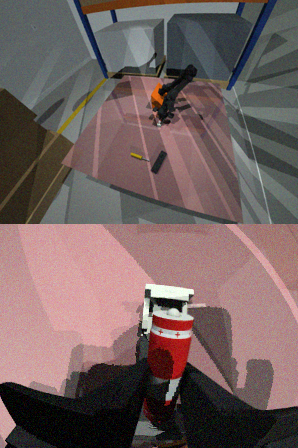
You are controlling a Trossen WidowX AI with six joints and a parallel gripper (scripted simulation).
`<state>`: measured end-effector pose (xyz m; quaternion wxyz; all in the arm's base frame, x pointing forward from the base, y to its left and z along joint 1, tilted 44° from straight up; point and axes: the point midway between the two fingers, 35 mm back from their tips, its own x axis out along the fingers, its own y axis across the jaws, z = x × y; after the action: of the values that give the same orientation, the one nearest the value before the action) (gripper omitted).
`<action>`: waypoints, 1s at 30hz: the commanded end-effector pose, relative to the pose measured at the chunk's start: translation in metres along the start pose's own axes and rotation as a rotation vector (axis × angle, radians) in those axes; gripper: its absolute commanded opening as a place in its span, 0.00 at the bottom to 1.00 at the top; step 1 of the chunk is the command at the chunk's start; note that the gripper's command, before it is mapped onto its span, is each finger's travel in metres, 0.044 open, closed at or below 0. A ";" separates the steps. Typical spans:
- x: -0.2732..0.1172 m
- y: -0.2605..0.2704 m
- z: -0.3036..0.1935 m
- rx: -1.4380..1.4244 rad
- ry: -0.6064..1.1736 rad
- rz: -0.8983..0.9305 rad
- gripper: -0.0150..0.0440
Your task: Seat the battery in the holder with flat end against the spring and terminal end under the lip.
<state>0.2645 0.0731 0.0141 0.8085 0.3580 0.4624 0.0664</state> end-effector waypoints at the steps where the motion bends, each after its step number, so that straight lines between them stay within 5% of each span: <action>1: 0.002 -0.002 -0.003 -0.001 0.037 -0.007 0.37; 30: 0.011 -0.003 0.001 -0.030 0.198 -0.043 0.37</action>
<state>0.2750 0.0742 0.0097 0.7764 0.3289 0.5301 0.0892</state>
